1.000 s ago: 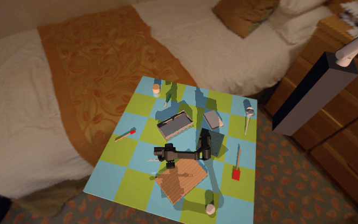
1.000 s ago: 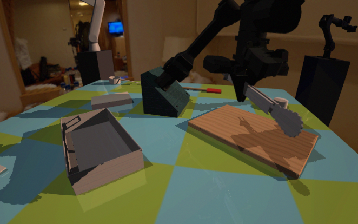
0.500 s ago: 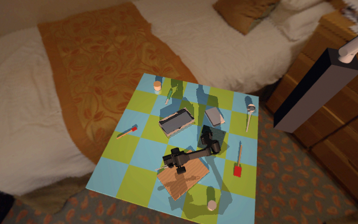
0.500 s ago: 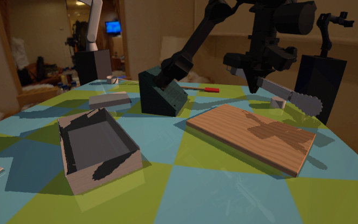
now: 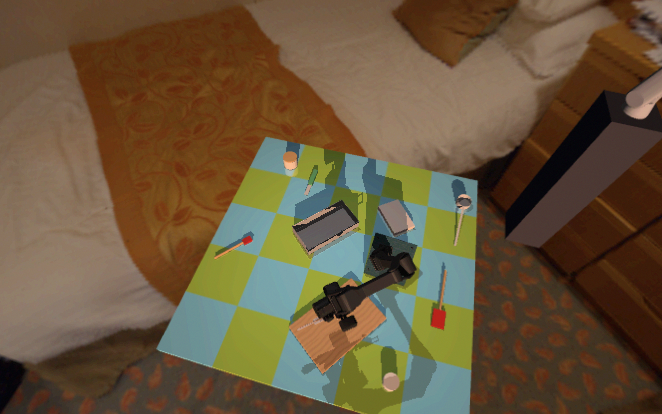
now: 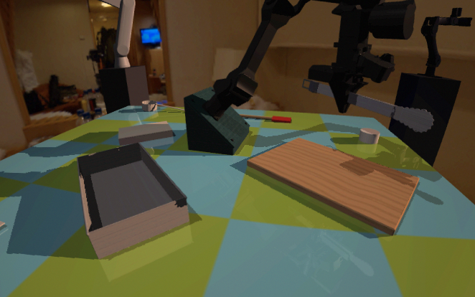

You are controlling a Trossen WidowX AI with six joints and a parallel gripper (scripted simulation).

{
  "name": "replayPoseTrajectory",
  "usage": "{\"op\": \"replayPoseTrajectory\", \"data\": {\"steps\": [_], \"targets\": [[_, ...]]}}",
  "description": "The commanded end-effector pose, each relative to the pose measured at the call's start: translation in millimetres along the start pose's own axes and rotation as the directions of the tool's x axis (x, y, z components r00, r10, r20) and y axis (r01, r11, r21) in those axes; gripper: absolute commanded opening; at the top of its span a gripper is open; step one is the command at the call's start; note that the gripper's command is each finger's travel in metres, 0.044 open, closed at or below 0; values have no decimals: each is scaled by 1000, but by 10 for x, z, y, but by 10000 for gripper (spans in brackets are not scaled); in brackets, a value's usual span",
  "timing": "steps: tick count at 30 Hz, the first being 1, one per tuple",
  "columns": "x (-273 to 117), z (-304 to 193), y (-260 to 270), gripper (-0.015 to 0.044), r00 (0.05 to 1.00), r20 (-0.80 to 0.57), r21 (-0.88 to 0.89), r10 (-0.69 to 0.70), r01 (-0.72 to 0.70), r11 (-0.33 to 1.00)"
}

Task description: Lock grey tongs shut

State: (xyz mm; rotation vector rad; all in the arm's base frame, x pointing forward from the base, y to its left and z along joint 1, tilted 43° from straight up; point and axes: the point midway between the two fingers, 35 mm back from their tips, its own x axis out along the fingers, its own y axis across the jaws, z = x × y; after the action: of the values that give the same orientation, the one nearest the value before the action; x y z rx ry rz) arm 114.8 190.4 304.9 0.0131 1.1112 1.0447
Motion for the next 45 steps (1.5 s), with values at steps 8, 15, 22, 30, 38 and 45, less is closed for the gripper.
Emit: {"op": "replayPoseTrajectory", "data": {"steps": [8, 15, 22, 30, 38, 45], "targets": [[94, 14, -19, -150, 994, 87, -102, -59, 68, 992], [199, 59, -18, -150, 971, 215, -204, -101, 146, 968], [261, 109, 21, -150, 928, 356, -267, -109, 213, 940], [278, 147, 95, -150, 852, 517, -292, -85, 268, 918], [247, 144, 173, -150, 751, 659, -275, -41, 291, 916], [190, 102, 210, -150, 649, 761, -227, -6, 275, 934]]}}
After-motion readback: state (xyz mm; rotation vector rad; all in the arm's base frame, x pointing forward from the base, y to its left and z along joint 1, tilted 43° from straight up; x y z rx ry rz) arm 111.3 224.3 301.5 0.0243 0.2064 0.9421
